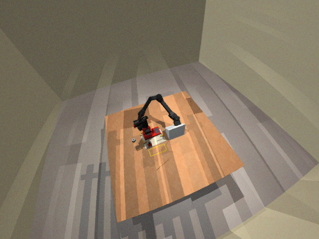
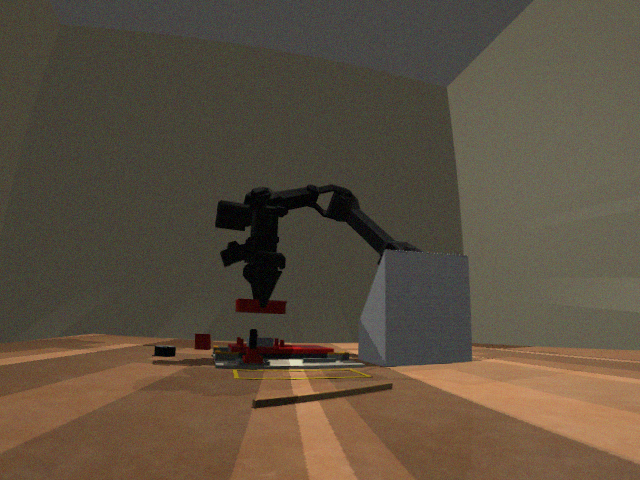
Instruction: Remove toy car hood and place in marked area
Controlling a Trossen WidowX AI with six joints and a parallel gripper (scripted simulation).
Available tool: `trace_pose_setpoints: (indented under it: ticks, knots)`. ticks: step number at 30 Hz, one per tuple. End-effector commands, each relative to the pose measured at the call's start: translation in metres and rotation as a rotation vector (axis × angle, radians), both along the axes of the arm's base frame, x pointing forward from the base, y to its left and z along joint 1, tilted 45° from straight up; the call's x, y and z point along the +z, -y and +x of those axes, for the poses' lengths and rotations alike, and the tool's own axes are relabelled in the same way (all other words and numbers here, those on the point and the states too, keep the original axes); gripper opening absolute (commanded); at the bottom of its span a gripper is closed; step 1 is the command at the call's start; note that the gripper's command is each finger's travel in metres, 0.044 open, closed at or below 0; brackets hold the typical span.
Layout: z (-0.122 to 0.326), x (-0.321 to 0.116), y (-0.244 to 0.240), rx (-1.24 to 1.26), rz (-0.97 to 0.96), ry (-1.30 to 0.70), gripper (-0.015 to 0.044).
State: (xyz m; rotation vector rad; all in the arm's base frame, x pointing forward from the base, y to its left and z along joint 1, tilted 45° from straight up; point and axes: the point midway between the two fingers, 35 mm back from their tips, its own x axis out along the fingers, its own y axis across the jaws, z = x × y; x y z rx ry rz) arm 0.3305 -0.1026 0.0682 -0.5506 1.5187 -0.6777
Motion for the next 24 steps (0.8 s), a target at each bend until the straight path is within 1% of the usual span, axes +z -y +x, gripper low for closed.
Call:
trace_pose_setpoints:
  ticks: [1,12,24]
  knots:
    - [0.003,-0.011,-0.011,0.002,0.008,-0.005,0.0]
    - [0.012,-0.06,-0.069,0.023,0.033,-0.008,0.0]
    - [0.003,-0.111,-0.127,0.016,0.036,-0.006,0.0]
